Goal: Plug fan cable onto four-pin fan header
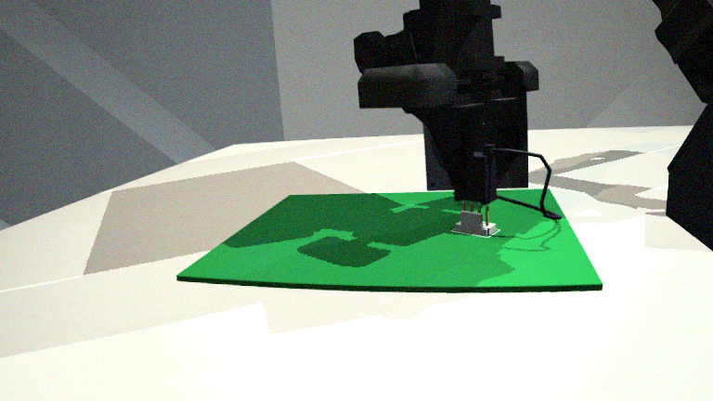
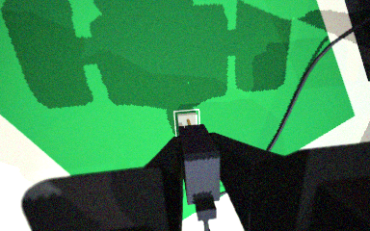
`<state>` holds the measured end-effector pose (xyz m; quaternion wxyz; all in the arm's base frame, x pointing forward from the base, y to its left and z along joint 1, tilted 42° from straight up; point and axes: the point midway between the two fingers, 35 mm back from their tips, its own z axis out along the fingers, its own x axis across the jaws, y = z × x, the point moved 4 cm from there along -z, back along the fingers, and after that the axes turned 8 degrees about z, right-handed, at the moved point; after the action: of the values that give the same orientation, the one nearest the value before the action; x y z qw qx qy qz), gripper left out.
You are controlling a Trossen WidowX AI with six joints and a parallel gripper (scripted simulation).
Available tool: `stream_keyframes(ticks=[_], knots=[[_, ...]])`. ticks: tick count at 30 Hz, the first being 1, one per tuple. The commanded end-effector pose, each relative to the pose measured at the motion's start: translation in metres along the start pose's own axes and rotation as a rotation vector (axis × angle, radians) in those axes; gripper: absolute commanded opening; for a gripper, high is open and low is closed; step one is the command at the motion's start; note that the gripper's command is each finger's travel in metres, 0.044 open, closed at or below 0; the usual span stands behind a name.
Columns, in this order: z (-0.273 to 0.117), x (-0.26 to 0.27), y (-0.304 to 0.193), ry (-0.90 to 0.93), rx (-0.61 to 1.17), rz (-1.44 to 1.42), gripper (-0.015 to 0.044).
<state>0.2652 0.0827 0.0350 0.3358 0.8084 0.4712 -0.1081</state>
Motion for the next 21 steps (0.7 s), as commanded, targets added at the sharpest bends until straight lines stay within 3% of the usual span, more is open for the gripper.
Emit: stream_keyframes(ticks=[1,21], knots=[[0.0010,-0.0004,0.0001,-0.002,-0.004,-0.001,0.0000],[0.0055,-0.0006,0.0002,-0.002,-0.005,-0.003,0.0000]])
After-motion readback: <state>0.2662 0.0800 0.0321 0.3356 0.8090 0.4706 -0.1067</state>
